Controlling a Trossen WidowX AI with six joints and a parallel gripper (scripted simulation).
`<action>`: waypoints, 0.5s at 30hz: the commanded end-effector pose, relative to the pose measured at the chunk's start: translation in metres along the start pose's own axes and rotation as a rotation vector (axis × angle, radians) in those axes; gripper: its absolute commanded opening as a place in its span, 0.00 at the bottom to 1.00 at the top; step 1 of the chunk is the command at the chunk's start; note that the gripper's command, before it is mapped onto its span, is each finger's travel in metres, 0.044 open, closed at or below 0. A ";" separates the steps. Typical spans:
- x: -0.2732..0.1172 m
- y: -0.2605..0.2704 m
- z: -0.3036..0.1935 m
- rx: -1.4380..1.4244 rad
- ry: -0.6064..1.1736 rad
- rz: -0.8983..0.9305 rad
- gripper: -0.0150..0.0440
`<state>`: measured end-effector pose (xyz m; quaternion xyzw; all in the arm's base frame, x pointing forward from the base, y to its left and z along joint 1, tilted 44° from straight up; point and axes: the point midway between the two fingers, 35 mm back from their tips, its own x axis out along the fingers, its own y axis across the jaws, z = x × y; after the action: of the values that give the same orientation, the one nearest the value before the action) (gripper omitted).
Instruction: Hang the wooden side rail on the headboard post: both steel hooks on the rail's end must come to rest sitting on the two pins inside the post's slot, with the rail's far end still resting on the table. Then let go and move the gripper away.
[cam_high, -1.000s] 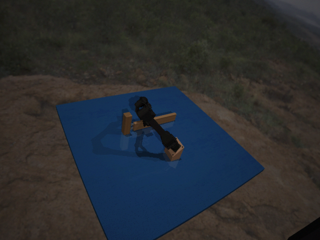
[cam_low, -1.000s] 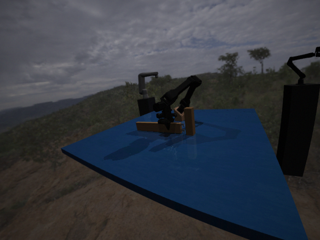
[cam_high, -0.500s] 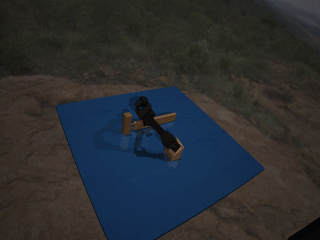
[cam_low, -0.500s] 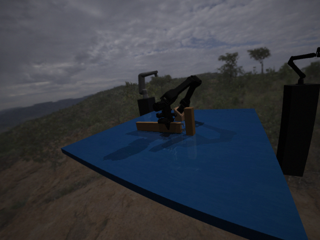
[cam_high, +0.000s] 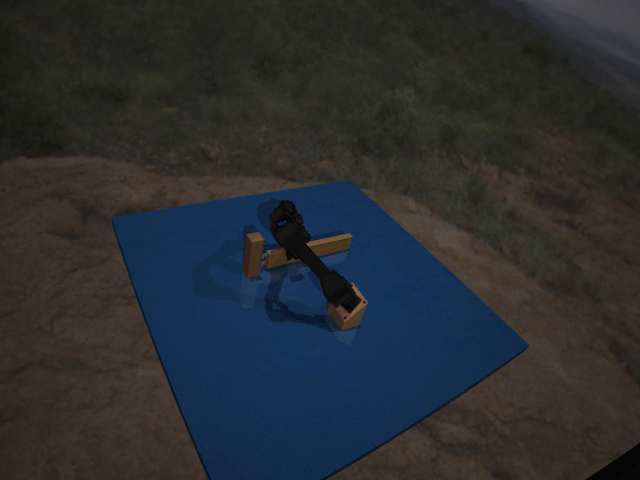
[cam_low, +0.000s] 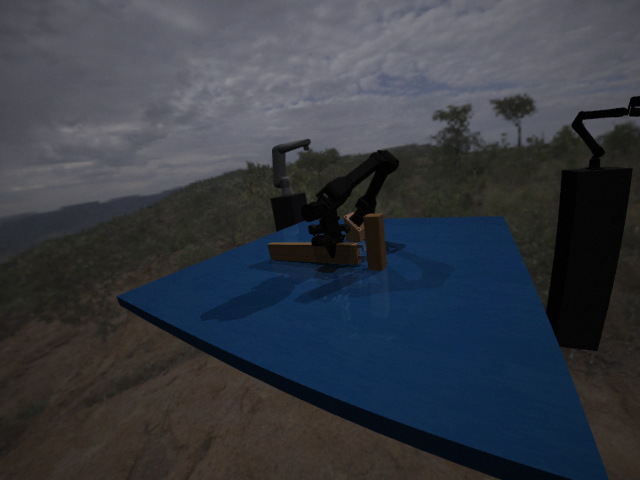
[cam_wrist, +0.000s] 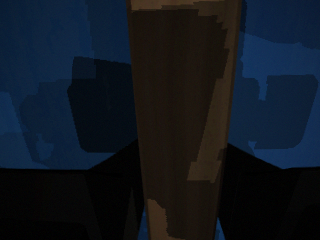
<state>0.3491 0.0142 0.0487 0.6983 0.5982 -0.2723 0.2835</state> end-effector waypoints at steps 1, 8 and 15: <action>-0.005 0.002 0.002 0.003 -0.003 0.011 0.25; -0.006 0.002 0.002 0.003 -0.003 0.011 0.25; -0.008 0.002 0.002 0.003 -0.003 0.011 0.25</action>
<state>0.3487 0.0125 0.0504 0.6984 0.5982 -0.2725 0.2831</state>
